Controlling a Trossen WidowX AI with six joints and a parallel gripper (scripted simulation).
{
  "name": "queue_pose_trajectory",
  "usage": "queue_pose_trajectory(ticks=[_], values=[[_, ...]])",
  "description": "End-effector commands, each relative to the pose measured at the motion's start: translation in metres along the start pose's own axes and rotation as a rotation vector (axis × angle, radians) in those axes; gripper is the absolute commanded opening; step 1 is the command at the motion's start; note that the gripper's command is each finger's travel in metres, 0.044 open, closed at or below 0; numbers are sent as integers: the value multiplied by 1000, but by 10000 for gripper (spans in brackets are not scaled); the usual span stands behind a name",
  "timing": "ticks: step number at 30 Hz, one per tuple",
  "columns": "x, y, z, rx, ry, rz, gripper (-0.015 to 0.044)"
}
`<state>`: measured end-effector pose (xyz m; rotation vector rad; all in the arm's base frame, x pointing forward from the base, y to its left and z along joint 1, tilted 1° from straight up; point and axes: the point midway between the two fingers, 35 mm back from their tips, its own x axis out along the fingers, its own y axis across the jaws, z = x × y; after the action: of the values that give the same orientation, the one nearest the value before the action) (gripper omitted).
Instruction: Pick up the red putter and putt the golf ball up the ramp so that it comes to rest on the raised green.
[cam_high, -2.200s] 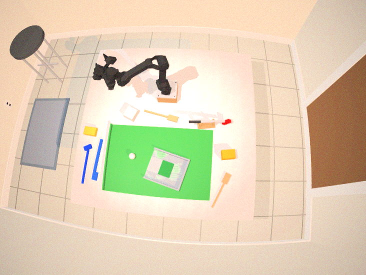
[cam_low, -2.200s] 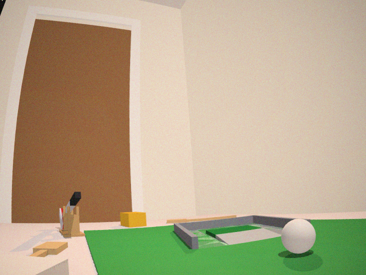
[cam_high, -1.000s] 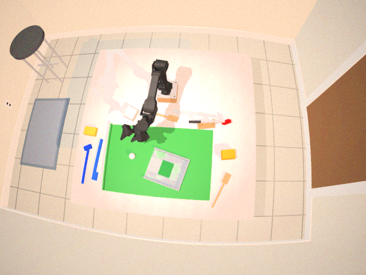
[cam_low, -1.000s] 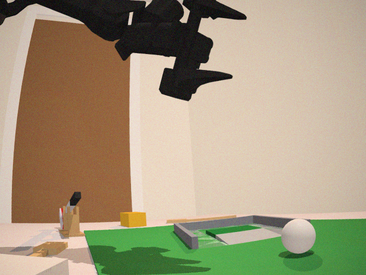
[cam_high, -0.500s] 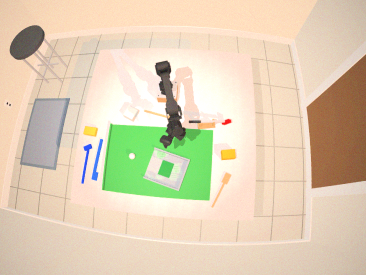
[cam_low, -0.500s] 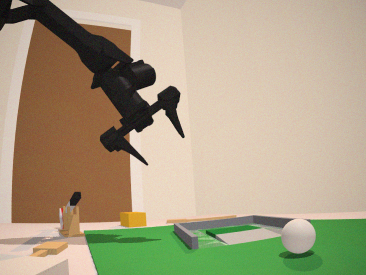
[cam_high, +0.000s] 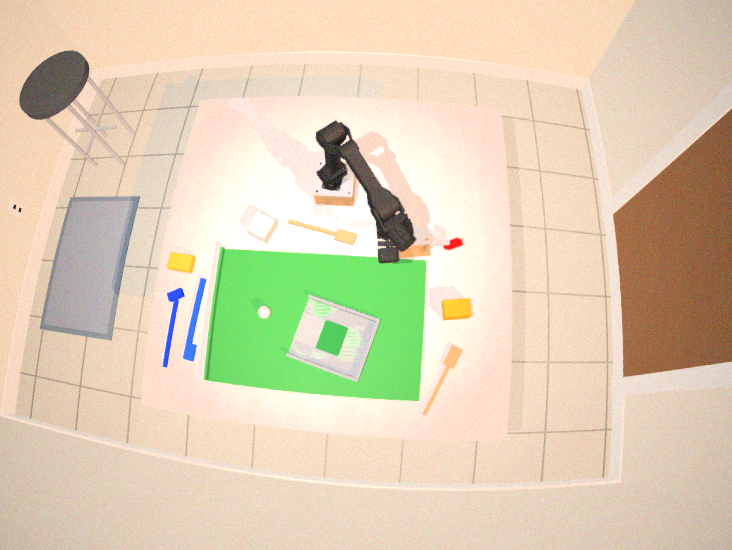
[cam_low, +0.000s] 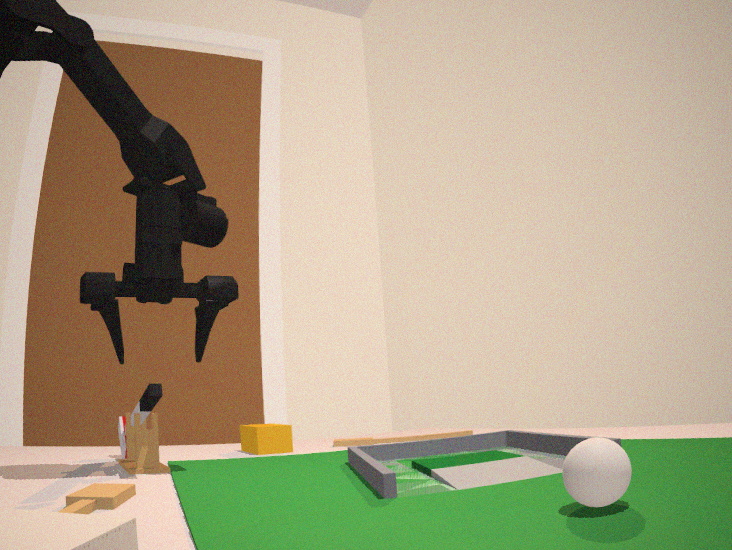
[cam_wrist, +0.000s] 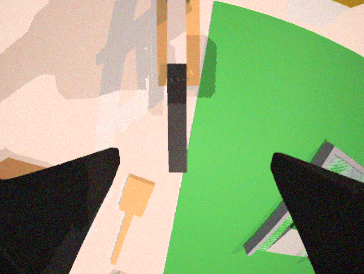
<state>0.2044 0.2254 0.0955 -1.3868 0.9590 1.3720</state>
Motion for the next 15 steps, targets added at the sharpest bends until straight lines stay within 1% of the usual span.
queue_pose_trajectory(ticks=[1,6,11,15], values=[[2,10,4,-24,-3,49,440],[6,10,4,-24,-3,49,440],[25,11,2,-24,-3,49,440],[26,11,2,-24,-3,49,440]])
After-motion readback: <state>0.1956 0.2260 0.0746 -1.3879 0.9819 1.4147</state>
